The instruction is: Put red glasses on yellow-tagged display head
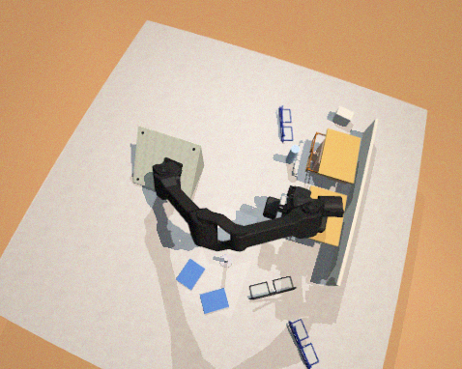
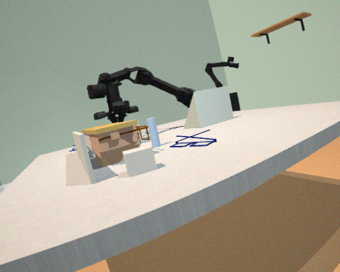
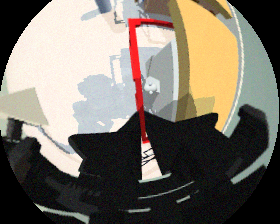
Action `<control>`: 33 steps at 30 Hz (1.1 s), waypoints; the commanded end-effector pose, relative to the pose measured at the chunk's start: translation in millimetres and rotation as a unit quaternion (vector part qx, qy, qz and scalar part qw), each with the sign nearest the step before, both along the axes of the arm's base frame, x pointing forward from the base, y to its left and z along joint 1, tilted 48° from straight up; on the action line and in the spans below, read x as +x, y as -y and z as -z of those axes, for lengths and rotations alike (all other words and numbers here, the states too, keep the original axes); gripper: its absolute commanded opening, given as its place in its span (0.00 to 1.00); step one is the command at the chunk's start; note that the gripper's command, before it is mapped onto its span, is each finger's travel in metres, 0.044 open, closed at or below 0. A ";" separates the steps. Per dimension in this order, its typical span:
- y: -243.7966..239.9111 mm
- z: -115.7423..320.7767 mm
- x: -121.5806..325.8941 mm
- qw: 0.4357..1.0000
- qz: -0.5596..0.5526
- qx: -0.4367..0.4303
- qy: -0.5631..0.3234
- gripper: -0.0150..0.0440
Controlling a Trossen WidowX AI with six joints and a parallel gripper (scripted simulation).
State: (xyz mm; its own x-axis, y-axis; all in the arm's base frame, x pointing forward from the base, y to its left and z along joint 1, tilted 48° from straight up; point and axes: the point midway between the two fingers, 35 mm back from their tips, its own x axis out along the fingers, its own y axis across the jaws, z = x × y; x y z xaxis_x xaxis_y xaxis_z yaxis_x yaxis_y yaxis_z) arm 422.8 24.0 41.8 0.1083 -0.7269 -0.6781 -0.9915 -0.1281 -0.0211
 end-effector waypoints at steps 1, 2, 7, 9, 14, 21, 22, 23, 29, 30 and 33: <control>-0.1 -0.1 0.0 1.000 0.000 0.000 0.000 0.34; -0.1 -0.1 0.0 1.000 0.000 0.000 0.000 0.39; -0.1 -0.1 0.0 1.000 0.000 0.000 0.000 0.44; -0.1 -0.1 0.0 1.000 0.000 0.000 0.000 0.44; -6.7 -6.3 -0.7 1.000 0.002 0.000 -0.003 0.44; -22.5 -22.4 -3.9 1.000 0.008 -0.003 -0.010 0.44; -22.5 -22.4 -3.9 1.000 0.008 -0.003 -0.010 0.44; -22.6 -22.5 -5.1 1.000 0.008 -0.003 -0.010 0.44; -24.3 -26.1 -31.3 1.000 0.008 -0.003 -0.011 0.44; -24.3 -26.6 -36.6 1.000 0.008 -0.003 -0.011 0.44; -24.3 -27.0 -41.3 1.000 0.008 -0.003 -0.011 0.44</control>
State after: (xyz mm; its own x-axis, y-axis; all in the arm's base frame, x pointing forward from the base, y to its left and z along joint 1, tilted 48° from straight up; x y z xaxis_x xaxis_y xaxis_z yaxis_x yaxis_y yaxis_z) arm 391.8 48.5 69.0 0.0847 -0.7332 -0.6748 -0.9933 -0.1159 0.0013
